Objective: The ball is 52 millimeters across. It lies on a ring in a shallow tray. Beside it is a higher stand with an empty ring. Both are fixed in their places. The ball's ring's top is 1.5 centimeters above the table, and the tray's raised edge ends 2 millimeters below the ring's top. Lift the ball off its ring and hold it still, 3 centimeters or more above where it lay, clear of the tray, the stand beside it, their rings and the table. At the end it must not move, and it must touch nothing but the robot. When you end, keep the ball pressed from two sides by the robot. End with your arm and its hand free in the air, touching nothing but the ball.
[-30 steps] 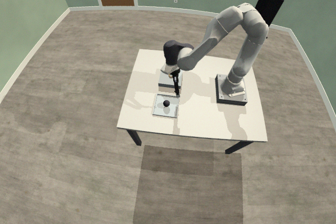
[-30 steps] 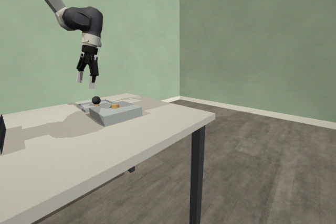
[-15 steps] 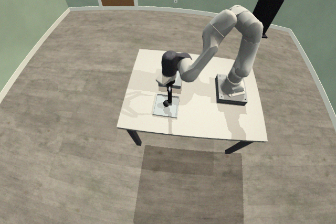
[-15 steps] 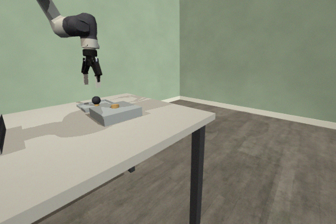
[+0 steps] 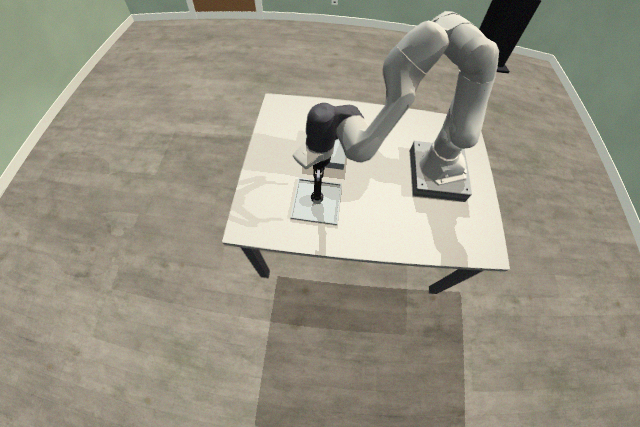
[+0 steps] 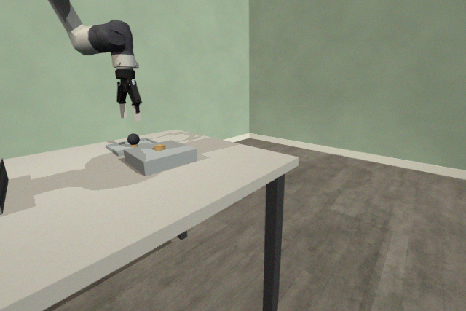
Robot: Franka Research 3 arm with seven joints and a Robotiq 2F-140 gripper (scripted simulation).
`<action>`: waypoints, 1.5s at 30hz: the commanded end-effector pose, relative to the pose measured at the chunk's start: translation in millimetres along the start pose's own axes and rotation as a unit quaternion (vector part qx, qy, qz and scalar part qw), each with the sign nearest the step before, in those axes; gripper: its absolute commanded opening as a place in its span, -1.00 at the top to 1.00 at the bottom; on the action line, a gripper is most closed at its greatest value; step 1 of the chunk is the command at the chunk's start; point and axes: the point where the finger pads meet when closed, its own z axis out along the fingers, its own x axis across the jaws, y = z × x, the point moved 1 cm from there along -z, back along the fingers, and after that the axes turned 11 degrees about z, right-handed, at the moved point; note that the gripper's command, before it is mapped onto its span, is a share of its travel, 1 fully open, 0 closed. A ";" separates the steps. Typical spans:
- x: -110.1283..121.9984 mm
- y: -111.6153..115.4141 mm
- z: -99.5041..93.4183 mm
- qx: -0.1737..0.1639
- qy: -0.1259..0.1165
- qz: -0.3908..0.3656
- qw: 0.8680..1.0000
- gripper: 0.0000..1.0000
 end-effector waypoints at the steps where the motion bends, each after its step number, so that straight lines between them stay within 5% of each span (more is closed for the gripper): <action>1: 0.3 -0.8 0.4 0.001 0.004 0.027 1.000 -1.00; 21: 0.4 -1.1 2.6 0.001 0.004 0.027 1.000 -1.00; 31: 0.3 -1.8 97.1 0.001 0.004 0.027 1.000 -1.00; 45: 0.4 -1.5 100.8 0.001 0.004 0.027 1.000 -1.00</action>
